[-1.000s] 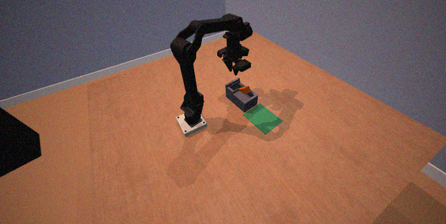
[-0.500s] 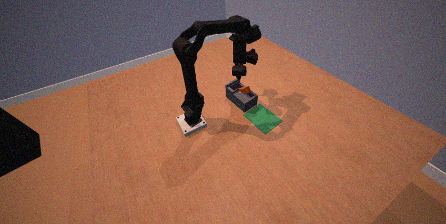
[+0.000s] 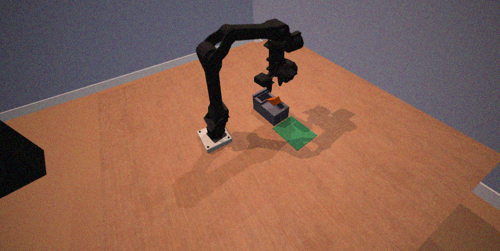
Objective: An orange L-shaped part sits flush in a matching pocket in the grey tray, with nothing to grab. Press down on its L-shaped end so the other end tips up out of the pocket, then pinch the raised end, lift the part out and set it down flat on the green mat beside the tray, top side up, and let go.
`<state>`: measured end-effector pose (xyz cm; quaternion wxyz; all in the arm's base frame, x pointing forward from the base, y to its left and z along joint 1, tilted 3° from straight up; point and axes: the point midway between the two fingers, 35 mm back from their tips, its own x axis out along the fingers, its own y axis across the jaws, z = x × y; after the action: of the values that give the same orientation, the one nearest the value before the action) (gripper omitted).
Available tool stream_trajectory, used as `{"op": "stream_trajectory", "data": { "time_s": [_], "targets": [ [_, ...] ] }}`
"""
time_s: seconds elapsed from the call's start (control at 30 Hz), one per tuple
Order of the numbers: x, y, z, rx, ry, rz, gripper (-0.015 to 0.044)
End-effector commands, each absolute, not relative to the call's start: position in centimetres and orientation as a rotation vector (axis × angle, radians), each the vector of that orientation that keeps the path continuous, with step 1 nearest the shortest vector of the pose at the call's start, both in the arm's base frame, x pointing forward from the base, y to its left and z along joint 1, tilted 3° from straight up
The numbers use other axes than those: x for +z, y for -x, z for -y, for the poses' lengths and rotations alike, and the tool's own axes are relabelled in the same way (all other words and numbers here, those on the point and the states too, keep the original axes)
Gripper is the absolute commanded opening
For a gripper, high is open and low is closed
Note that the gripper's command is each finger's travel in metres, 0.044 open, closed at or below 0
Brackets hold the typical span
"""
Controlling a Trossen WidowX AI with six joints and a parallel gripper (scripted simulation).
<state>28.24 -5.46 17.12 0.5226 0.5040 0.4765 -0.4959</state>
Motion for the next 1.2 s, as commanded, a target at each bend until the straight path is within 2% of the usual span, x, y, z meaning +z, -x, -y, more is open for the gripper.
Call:
{"op": "stream_trajectory", "data": {
  "time_s": [0.0,1.17],
  "targets": [
    [16.7,-28.4,5.7,-1.224,-1.257,-1.113,0.028],
    [10.3,-28.8,5.9,-1.225,-1.256,-1.113,0.028]
  ]
}}
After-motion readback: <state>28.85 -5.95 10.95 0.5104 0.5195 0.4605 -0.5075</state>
